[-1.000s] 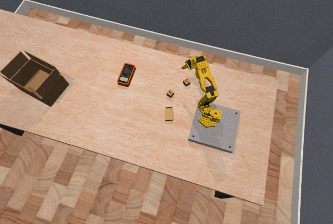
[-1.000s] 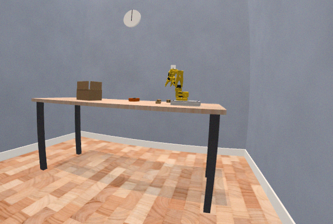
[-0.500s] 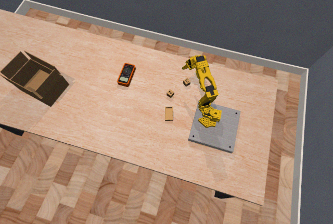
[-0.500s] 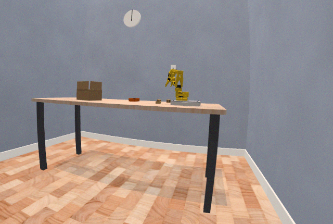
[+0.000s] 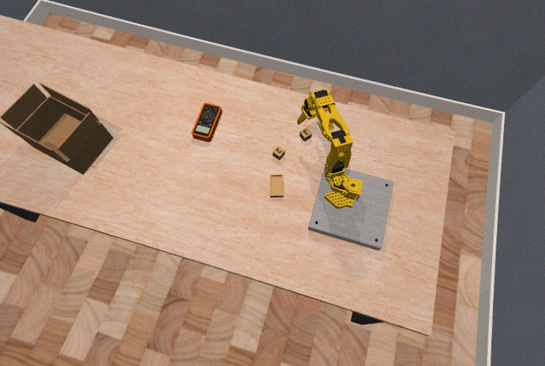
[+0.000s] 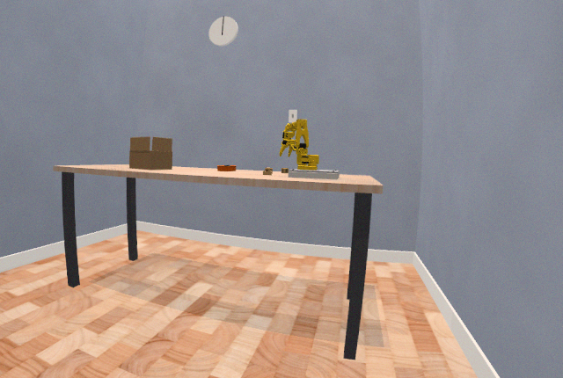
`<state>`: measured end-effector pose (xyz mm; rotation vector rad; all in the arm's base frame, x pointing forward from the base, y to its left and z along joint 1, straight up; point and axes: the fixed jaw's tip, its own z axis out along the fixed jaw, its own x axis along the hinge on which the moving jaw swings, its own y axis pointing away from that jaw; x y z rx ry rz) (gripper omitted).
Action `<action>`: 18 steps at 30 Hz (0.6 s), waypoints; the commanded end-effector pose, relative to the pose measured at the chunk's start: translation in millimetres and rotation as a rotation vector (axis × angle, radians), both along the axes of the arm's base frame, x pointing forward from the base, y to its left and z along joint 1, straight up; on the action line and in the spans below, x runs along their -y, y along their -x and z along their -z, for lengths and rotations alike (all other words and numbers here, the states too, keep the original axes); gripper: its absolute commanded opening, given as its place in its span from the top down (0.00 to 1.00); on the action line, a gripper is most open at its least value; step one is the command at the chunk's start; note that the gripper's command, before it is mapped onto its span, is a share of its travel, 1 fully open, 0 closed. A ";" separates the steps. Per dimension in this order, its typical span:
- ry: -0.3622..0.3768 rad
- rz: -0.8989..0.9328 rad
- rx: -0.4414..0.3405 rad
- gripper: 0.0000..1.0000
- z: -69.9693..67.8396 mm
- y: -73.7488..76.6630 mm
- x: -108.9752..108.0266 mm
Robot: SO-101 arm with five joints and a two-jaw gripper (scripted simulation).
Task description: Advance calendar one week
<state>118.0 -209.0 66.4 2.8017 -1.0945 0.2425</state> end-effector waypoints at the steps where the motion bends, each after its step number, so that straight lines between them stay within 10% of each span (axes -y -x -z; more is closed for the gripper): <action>1: -0.088 -0.003 -0.054 0.65 23.5 3.7 -3.2; 18: -0.170 -0.019 -0.105 0.65 43.7 7.3 -9.3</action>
